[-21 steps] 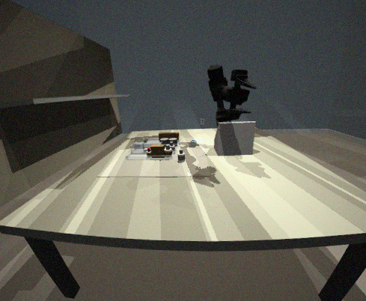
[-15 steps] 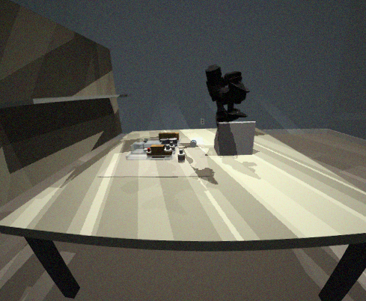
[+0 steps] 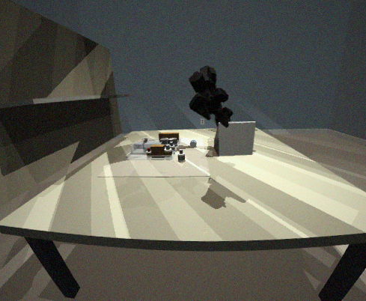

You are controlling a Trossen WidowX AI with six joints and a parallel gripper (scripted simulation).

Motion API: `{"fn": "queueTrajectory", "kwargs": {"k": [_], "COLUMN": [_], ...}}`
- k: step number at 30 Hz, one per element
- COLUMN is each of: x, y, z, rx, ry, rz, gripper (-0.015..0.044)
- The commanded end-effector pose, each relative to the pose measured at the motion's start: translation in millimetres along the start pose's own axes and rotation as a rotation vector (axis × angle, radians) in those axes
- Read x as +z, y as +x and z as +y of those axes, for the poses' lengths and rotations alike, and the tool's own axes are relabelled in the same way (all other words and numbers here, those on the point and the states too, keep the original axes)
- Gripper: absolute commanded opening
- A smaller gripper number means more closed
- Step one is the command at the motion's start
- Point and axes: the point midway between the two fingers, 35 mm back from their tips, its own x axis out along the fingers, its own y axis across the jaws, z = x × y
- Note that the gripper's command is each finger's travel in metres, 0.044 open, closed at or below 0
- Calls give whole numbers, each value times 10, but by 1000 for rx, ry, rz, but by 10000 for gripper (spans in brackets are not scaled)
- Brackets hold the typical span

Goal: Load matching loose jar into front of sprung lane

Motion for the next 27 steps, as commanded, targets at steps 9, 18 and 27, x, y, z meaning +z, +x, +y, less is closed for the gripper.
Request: {"fn": "queueTrajectory", "kwargs": {"k": [9, 18, 27], "x": [-1272, -1789, -2238], "y": [-362, -674, -1066], "z": [-121, -59, 47], "rx": [-145, -339, -622], "ry": [1133, 1573, 1932], "rz": [501, 722, 923], "gripper": [440, 440, 440]}}
